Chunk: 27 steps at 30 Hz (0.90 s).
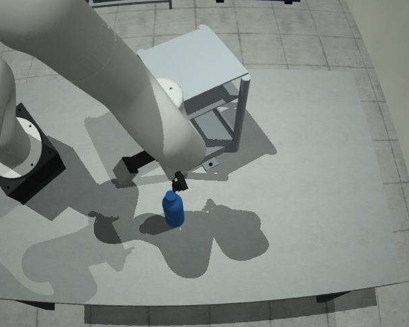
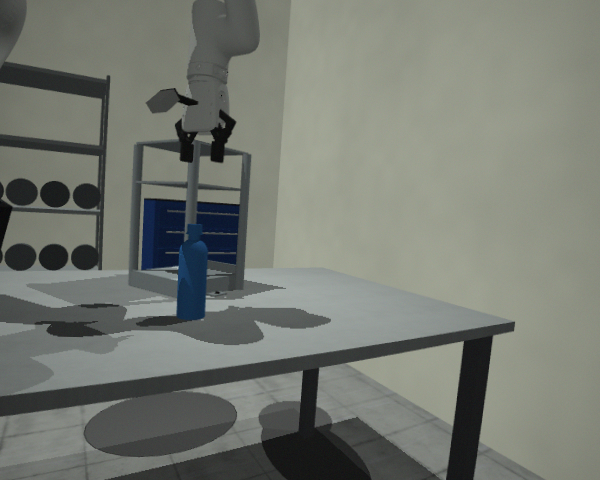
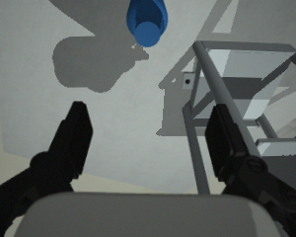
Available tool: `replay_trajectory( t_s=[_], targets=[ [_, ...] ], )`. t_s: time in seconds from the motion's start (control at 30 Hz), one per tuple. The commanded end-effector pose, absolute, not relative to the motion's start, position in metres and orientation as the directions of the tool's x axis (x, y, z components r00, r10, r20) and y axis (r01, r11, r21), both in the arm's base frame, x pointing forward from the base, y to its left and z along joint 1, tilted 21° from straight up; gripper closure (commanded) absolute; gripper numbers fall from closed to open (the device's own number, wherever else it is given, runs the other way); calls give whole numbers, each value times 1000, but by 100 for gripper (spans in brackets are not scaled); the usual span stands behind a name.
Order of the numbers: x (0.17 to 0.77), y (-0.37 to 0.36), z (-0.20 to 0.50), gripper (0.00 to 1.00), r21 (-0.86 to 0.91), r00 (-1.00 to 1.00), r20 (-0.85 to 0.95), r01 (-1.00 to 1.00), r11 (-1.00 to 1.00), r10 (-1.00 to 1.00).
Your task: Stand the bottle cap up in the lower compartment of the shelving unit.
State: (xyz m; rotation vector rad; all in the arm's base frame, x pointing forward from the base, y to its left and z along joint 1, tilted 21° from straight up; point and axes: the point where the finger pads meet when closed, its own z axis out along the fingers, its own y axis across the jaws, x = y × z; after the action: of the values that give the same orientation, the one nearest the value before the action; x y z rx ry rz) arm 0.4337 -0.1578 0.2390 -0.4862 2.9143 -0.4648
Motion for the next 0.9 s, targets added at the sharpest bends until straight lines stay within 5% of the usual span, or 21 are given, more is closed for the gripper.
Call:
replay_trajectory(
  t_s=[0.0,0.6,0.63,0.87],
  targets=[
    [428,-161,238,0,-343,-934,-89,-298,891,-347],
    [427,-162,238,0,-346,-933,-86,-301,889,-349],
    [427,-162,238,16,-346,-933,-86,-301,889,-349],
    [427,-162,238,16,-346,-933,-86,-300,889,-349]
  ],
)
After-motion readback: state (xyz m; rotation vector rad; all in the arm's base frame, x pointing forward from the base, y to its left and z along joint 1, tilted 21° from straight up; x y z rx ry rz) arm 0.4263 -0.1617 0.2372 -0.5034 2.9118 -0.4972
